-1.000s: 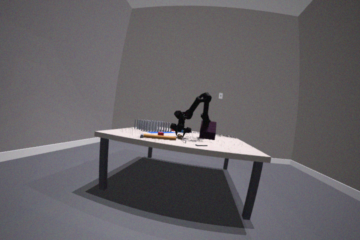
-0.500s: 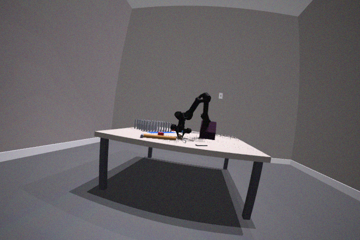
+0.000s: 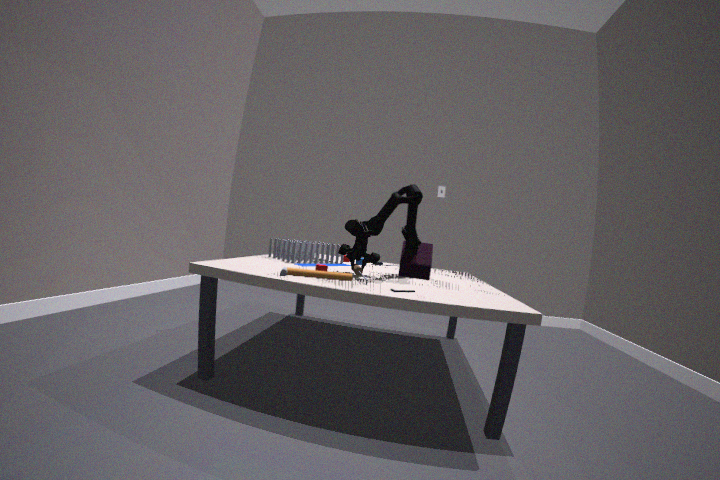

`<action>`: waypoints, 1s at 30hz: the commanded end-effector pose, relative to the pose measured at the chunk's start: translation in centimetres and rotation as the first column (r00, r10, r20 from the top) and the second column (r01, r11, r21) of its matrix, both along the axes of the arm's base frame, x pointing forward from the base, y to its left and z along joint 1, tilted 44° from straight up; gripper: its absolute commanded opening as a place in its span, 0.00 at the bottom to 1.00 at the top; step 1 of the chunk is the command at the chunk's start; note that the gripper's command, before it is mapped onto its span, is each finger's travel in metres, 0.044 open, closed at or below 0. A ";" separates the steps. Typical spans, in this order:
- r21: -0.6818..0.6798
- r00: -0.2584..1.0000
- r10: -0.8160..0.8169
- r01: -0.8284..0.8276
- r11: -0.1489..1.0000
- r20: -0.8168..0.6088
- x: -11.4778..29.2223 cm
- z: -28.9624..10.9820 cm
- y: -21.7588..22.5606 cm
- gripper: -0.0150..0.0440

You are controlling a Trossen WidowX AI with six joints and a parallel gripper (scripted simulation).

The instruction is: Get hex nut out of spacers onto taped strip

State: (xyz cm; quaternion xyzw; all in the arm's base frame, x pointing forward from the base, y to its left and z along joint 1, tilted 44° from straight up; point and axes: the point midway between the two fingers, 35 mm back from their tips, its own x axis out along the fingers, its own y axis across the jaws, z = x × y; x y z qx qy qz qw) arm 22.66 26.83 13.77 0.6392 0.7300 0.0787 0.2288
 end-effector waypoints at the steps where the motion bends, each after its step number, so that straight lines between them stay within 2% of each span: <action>1: -0.012 1.000 0.001 0.000 1.000 0.019 0.6 0.6 -0.7 0.25; 15: -0.051 0.999 0.037 -0.037 0.998 0.011 1.0 2.6 -3.4 0.25; 30: -0.034 0.998 0.058 -0.059 0.998 -0.009 0.2 6.5 -6.5 0.25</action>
